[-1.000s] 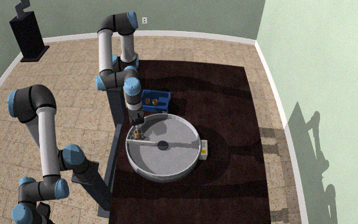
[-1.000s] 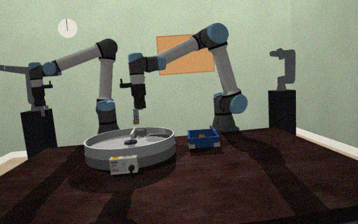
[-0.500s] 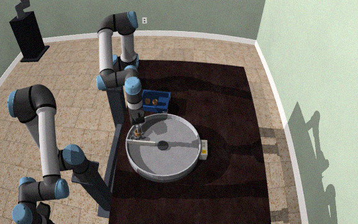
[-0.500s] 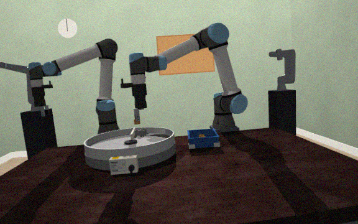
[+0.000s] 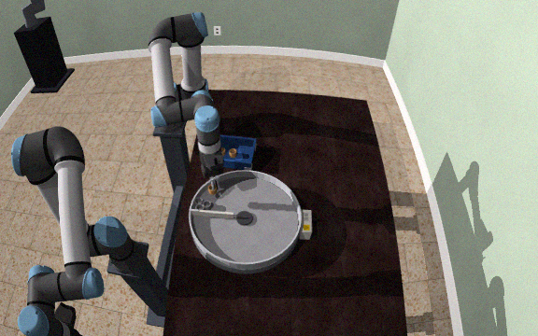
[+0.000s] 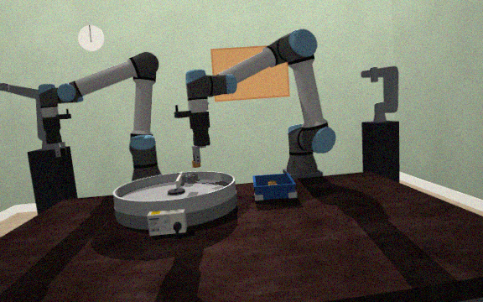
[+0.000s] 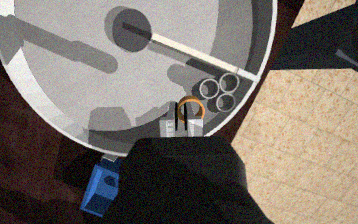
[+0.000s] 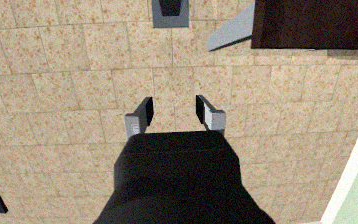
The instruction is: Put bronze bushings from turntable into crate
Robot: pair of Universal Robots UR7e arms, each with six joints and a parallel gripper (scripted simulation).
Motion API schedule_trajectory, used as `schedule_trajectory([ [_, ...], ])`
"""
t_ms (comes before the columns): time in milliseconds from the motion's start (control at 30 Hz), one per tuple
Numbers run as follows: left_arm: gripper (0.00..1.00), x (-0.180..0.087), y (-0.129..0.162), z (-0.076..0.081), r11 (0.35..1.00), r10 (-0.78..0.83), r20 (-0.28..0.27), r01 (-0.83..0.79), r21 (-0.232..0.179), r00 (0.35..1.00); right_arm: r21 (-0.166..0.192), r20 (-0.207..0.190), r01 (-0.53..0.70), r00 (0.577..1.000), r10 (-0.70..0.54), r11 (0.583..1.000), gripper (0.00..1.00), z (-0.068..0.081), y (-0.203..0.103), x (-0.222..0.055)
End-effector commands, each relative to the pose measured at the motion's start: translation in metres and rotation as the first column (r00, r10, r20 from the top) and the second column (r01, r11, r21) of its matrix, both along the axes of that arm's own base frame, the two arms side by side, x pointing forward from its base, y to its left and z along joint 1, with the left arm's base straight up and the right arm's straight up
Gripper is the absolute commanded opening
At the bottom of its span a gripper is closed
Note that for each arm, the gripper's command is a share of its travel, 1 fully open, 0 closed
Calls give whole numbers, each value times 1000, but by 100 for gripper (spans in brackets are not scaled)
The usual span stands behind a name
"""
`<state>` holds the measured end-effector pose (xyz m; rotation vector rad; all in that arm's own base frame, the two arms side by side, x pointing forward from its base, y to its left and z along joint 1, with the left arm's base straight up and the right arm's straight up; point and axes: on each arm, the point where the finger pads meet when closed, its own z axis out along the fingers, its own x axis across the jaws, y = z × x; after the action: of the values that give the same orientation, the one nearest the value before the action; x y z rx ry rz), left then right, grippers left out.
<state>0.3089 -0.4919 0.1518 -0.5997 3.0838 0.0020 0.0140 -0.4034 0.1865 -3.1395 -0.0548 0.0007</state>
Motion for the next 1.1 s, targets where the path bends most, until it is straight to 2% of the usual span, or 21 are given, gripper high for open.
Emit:
schedule_trajectory([
  [0, 0, 7, 18, 1, 1000, 0, 1, 0, -3, 1000, -2, 1, 0, 1000, 0, 1000, 100, 1, 0, 0],
  [467, 0, 49, 141, 1, 1000, 0, 1, 0, -2, 1000, -2, 1, 0, 1000, 0, 1000, 100, 1, 0, 0],
  [533, 0, 49, 141, 1, 1000, 0, 1, 0, -2, 1000, -2, 1, 0, 1000, 0, 1000, 100, 1, 0, 0],
  [833, 0, 72, 208, 1, 1000, 0, 1, 0, -2, 1000, -2, 1, 0, 1000, 0, 1000, 100, 1, 0, 0],
  [1067, 0, 83, 240, 1, 1000, 0, 1, 0, -2, 1000, -2, 1, 0, 1000, 0, 1000, 100, 1, 0, 0],
])
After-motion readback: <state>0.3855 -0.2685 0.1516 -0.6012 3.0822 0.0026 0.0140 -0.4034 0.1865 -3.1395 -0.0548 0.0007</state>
